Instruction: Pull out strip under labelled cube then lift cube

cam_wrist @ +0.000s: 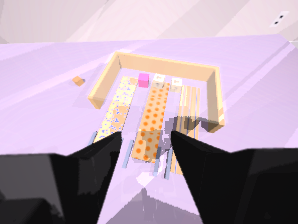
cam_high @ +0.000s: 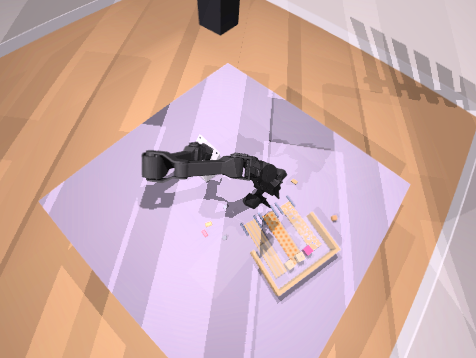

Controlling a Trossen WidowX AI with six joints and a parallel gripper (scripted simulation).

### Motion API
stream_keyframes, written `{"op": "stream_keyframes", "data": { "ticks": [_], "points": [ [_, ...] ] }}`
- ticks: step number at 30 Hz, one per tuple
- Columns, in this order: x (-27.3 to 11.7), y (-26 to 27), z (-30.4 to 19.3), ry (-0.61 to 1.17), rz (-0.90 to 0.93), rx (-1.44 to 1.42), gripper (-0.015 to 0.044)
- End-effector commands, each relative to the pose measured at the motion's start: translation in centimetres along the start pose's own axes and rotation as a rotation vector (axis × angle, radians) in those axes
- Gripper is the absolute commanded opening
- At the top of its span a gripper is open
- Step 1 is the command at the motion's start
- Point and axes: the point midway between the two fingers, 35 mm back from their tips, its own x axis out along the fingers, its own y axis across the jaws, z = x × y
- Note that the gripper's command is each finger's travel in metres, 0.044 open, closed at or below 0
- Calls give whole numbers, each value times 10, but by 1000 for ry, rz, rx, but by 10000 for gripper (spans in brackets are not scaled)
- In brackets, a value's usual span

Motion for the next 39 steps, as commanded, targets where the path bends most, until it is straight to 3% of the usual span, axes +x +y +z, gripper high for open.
{"op": "stream_keyframes", "data": {
  "ticks": [1, 6, 16, 39],
  "points": [
    [26, 5, 1, 151, 4, 50, 138],
    [56, 8, -5, 359, -19, 114, 6],
    [95, -4, -30, 754, -144, 234, 0],
    [112, -4, -43, 760, -147, 236, 0]
  ]
}}
